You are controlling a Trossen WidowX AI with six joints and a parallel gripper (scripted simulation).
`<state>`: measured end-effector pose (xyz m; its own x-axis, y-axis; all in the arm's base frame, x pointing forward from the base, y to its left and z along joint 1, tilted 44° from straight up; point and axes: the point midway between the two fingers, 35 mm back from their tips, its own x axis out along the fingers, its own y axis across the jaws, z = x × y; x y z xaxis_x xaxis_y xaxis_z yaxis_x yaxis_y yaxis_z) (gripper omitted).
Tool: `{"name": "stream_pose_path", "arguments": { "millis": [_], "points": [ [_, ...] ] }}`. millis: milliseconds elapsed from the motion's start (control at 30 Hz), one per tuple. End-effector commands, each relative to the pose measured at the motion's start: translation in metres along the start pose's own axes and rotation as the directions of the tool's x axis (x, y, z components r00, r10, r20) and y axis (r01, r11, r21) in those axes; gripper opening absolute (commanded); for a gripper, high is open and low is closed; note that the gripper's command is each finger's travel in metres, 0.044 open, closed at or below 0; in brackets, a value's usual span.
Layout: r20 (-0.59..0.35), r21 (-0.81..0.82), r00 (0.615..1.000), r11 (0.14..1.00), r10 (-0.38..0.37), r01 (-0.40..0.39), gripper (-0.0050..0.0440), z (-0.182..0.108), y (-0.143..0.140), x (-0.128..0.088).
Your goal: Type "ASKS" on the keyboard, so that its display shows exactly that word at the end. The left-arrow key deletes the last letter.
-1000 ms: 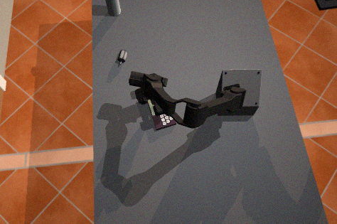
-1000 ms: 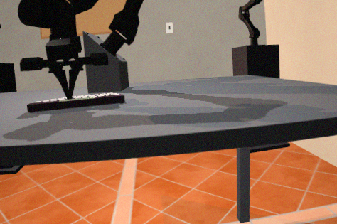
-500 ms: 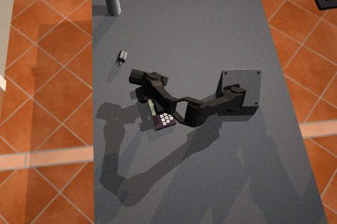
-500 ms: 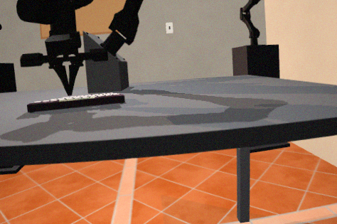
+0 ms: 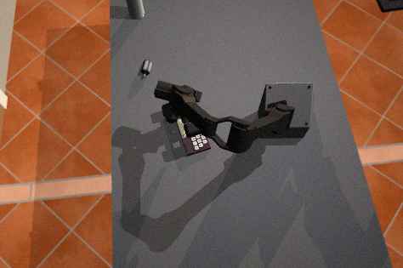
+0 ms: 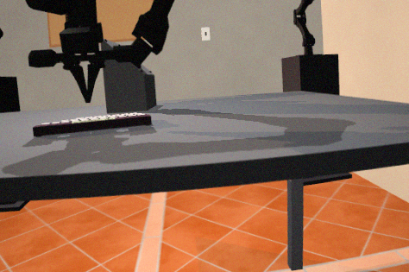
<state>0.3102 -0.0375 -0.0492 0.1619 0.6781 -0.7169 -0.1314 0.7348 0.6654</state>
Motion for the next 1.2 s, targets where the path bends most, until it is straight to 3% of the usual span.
{"name": "stream_pose_path", "arguments": {
  "millis": [0,233,333,1167],
  "points": [
    [0.010,-0.017,1.000,1.000,0.001,-0.001,-0.0050,0.003,0.029,-0.002],
    [0.008,-0.017,1.000,1.000,-0.002,0.002,-0.0050,0.003,0.030,0.001],
    [-0.004,-0.002,1.000,1.000,0.009,-0.009,-0.0050,-0.001,0.028,0.017],
    [-0.003,-0.004,1.000,1.000,0.006,-0.006,-0.0050,0.000,0.027,0.035]
  ]
}}
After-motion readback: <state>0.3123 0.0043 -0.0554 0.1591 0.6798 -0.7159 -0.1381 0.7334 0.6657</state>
